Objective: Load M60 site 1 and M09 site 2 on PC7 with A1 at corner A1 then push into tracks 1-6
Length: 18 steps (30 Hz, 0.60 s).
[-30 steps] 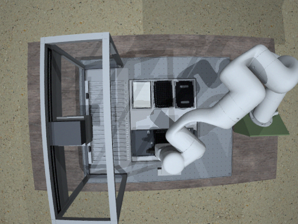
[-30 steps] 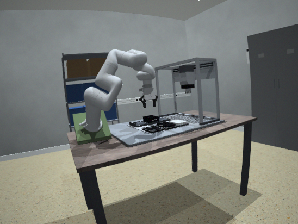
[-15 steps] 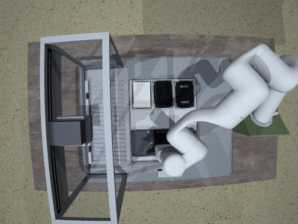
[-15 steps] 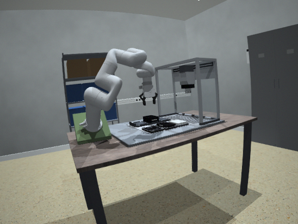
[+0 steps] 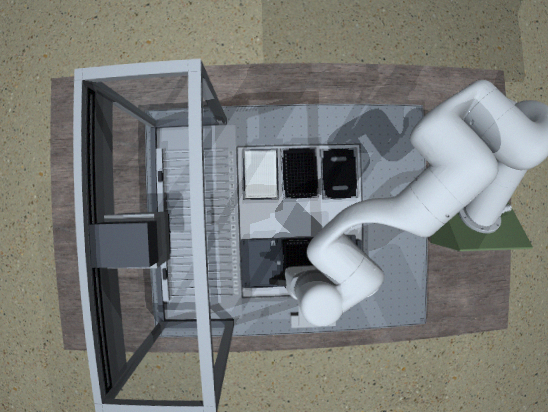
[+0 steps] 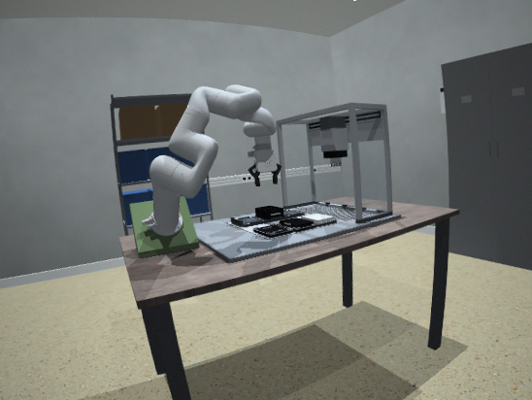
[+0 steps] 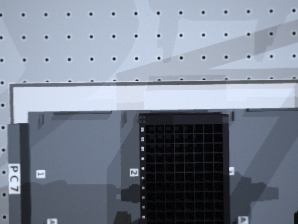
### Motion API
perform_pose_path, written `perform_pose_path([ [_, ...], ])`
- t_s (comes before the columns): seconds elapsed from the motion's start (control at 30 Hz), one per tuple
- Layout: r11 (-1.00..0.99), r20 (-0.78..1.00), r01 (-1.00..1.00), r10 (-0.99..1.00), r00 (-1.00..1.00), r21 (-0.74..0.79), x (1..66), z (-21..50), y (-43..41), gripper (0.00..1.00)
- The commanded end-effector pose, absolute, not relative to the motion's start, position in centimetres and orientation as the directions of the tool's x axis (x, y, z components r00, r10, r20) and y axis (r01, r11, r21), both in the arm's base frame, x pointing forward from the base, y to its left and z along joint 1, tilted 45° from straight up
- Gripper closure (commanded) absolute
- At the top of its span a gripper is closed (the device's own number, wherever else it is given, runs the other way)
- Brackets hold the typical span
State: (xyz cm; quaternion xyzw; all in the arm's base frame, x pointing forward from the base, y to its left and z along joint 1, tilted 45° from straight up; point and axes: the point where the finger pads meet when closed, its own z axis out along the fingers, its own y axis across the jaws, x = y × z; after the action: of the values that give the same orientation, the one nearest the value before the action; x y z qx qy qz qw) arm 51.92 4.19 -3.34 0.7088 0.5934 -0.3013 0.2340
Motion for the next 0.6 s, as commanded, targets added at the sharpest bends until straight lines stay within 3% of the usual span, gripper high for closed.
perform_pose_path([
  [0.0,-0.183,-0.702,0.983,0.703,0.115,-0.022,52.1,-3.2,4.5,0.00],
  [0.57,-0.193,-0.703,0.981,0.700,0.130,-0.011,53.7,0.7,-1.1,0.00],
])
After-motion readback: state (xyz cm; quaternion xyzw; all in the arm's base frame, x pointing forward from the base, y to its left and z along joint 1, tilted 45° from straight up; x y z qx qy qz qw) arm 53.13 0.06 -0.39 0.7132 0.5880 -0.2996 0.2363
